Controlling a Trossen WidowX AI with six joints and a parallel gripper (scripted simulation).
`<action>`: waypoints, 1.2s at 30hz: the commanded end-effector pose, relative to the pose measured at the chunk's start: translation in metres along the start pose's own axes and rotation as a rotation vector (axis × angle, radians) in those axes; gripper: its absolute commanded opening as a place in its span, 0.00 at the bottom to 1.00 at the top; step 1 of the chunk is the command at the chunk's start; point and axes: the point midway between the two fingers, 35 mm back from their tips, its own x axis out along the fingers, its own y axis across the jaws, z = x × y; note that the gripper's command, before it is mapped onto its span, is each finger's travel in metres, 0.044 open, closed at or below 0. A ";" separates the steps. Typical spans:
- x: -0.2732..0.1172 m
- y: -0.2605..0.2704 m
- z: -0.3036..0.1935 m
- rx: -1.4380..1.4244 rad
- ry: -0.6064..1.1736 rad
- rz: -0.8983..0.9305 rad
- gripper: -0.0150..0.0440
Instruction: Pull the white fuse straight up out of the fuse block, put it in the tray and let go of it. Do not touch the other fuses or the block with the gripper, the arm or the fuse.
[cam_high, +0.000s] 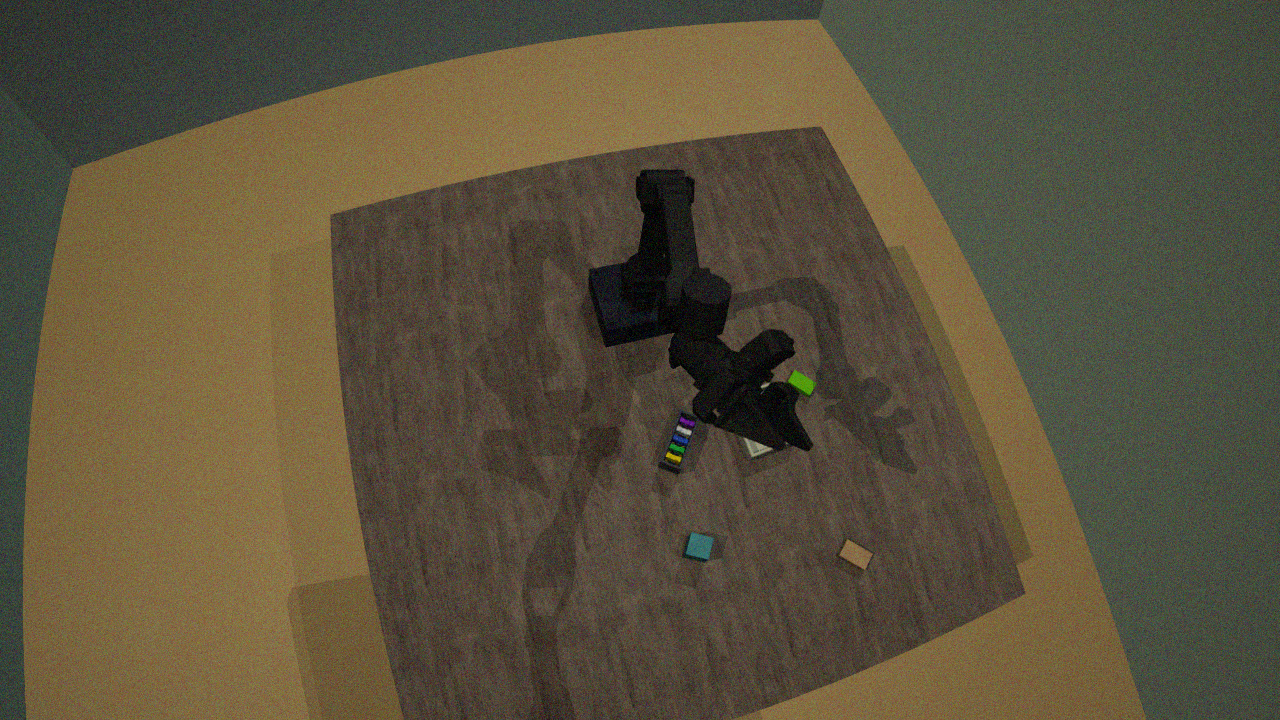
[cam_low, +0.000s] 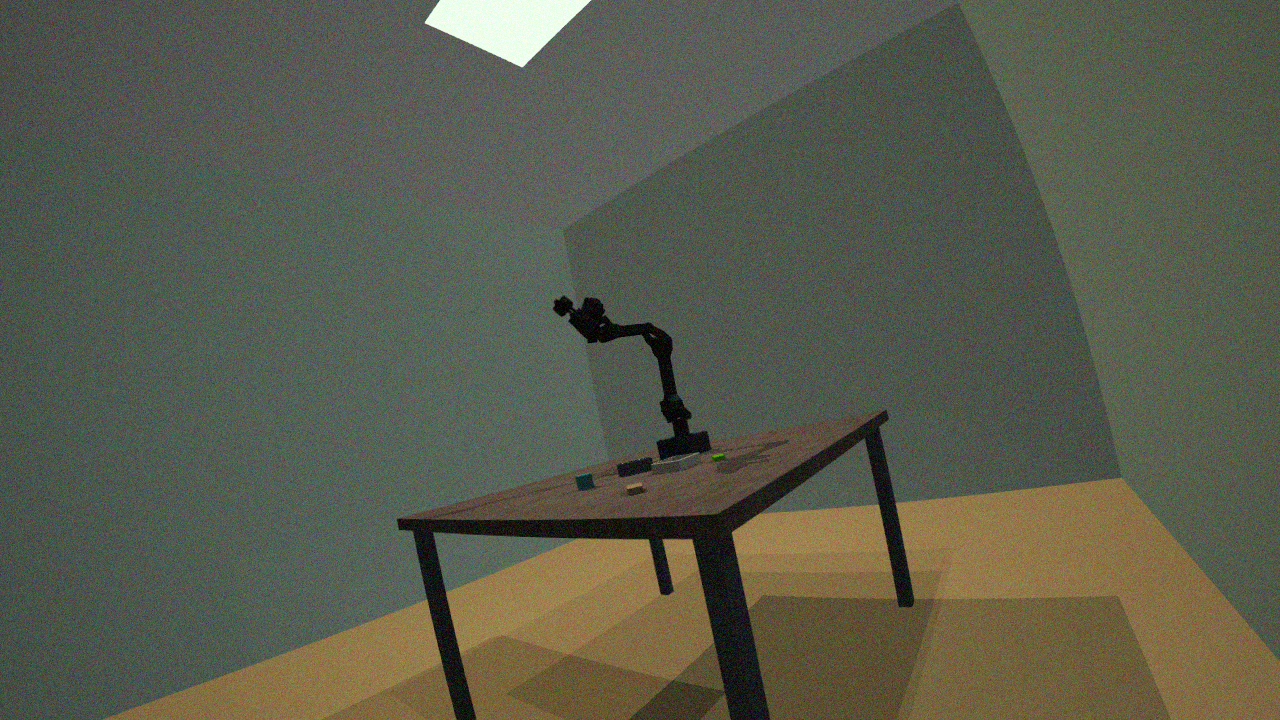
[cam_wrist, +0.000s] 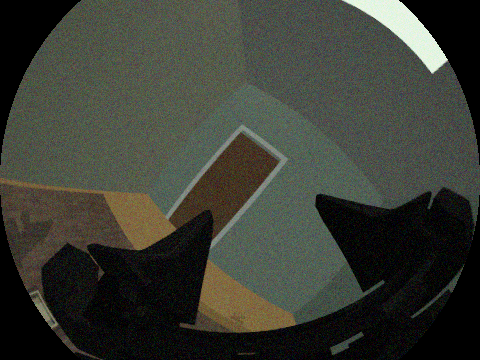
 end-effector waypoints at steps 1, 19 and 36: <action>0.000 0.001 -0.001 0.003 0.005 0.003 0.89; -0.071 0.221 -0.165 0.256 0.758 0.554 0.37; -0.274 0.343 -0.193 0.215 1.377 1.225 0.37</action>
